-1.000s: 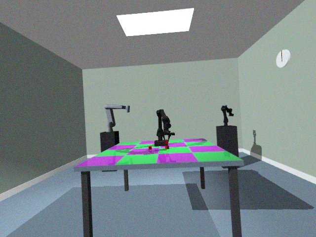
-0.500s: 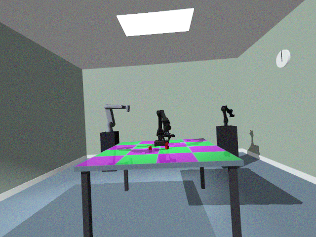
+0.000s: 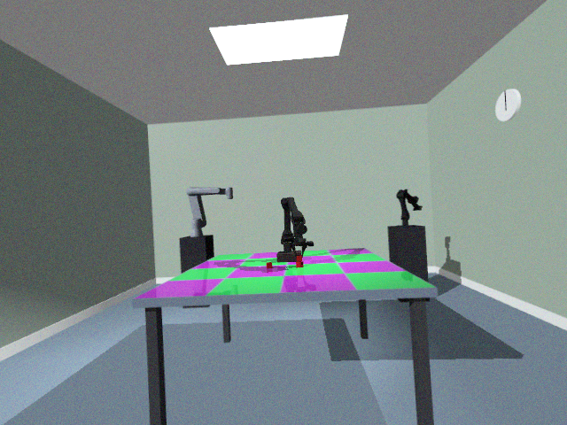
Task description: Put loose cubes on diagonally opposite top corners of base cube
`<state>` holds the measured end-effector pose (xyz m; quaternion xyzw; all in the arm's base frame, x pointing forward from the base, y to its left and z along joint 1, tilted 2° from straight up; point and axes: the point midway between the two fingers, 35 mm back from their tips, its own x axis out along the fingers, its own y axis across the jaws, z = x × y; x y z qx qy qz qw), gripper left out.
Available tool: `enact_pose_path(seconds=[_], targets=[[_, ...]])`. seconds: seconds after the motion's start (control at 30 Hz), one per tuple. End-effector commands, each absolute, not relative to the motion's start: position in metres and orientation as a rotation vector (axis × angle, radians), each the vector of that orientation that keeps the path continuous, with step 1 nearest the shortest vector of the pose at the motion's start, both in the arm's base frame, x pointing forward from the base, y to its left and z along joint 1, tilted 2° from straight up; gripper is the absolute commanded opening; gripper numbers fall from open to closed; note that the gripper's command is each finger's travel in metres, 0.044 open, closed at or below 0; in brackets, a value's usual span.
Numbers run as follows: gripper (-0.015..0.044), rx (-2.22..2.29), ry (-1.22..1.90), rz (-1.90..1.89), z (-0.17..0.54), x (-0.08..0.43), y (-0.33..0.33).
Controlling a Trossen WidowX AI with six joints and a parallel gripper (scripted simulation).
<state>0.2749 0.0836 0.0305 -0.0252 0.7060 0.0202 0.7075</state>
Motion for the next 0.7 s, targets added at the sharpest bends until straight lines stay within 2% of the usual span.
enact_pose_path(seconds=[0.0,0.03,0.17,0.67], targets=[[0.0105,-0.050,1.570,0.046,0.030,0.275,0.084],[0.0105,-0.050,1.570,0.046,0.030,0.275,0.084],[0.0205,-0.050,1.570,0.046,0.030,0.275,0.084],[0.0205,-0.056,1.568,0.045,0.051,0.275,0.084]])
